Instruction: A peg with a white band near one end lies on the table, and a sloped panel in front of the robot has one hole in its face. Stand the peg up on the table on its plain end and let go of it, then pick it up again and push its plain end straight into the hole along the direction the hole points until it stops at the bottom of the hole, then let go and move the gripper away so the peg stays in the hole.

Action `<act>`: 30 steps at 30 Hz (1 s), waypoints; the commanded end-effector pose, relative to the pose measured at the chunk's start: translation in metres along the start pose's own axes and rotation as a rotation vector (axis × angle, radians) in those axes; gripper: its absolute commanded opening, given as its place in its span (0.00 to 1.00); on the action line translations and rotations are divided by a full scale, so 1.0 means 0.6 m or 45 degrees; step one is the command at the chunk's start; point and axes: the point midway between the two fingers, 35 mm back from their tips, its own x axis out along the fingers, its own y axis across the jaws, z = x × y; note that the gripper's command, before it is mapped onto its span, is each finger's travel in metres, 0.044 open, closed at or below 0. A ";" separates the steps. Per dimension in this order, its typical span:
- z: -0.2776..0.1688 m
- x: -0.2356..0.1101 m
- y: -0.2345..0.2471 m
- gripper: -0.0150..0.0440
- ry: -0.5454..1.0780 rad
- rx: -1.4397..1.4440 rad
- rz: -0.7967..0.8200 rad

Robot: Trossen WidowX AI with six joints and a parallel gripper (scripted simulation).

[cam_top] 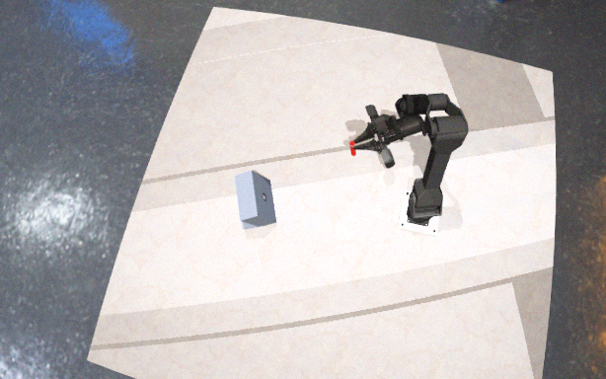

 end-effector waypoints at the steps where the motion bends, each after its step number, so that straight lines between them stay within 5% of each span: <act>1: -0.002 -0.001 0.000 0.34 0.001 0.000 0.000; 30: -0.007 -0.006 0.000 0.34 -0.038 0.017 -0.016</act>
